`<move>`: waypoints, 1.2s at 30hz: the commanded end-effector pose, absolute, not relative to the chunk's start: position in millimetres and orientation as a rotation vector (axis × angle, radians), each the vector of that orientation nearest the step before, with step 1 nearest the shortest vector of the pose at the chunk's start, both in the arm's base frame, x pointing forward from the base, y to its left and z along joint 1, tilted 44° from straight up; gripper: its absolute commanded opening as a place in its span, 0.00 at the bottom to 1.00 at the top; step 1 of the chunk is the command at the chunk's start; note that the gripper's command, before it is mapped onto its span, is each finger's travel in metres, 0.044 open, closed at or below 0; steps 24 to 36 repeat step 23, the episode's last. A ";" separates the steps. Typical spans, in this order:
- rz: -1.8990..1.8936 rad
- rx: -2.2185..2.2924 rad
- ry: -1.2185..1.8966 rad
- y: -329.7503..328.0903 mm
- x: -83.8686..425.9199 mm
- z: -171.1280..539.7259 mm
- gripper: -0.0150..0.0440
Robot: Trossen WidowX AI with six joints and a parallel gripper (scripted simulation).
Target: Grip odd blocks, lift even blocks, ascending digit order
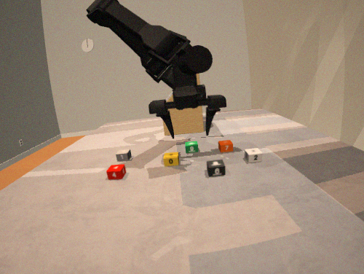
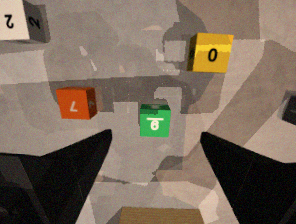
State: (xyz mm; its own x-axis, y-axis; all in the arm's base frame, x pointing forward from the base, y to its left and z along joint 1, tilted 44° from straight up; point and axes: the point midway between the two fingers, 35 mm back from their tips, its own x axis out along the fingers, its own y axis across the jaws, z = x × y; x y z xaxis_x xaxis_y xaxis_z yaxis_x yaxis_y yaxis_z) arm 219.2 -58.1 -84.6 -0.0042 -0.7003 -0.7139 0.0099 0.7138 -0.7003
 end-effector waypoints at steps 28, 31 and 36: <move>-0.606 -0.575 1.482 136.9 246.8 -143.9 0.93; -0.606 -0.575 1.482 136.9 246.8 -143.9 0.93; -0.606 -0.575 1.482 136.9 246.8 -143.9 0.93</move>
